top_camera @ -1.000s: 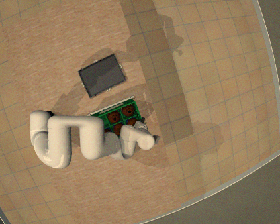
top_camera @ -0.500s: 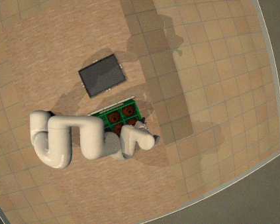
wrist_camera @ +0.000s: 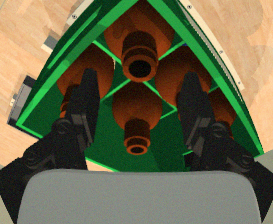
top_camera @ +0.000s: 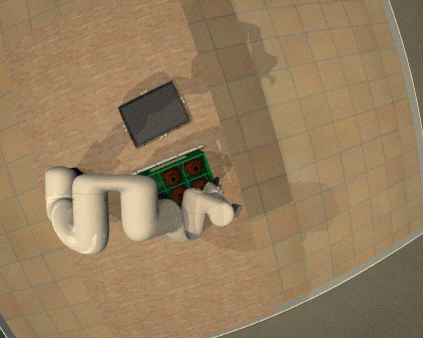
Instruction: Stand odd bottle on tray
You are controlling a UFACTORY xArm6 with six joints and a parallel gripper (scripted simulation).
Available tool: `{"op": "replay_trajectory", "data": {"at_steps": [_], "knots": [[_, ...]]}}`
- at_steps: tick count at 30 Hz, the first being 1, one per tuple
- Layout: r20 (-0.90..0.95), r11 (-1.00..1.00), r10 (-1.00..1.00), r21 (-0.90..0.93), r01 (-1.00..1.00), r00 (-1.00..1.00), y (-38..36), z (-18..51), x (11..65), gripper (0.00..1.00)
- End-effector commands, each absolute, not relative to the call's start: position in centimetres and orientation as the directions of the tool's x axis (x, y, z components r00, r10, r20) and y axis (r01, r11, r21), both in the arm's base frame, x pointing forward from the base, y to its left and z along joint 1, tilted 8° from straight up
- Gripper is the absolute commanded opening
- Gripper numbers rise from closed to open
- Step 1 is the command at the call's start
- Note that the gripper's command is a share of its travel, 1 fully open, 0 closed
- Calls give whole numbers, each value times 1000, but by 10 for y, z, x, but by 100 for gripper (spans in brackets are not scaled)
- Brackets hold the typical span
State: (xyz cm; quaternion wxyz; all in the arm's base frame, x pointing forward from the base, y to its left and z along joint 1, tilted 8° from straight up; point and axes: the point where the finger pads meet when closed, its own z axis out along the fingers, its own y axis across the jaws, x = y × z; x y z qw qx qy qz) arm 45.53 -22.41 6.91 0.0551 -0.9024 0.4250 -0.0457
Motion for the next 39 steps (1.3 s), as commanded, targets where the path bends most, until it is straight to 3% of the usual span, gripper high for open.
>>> {"op": "replay_trajectory", "data": {"at_steps": [1, 39], "knots": [[40, -633, -772, -140, -762, 634, -225, 71, 457, 65], [40, -633, -772, -140, -762, 634, -223, 46, 460, 65]]}}
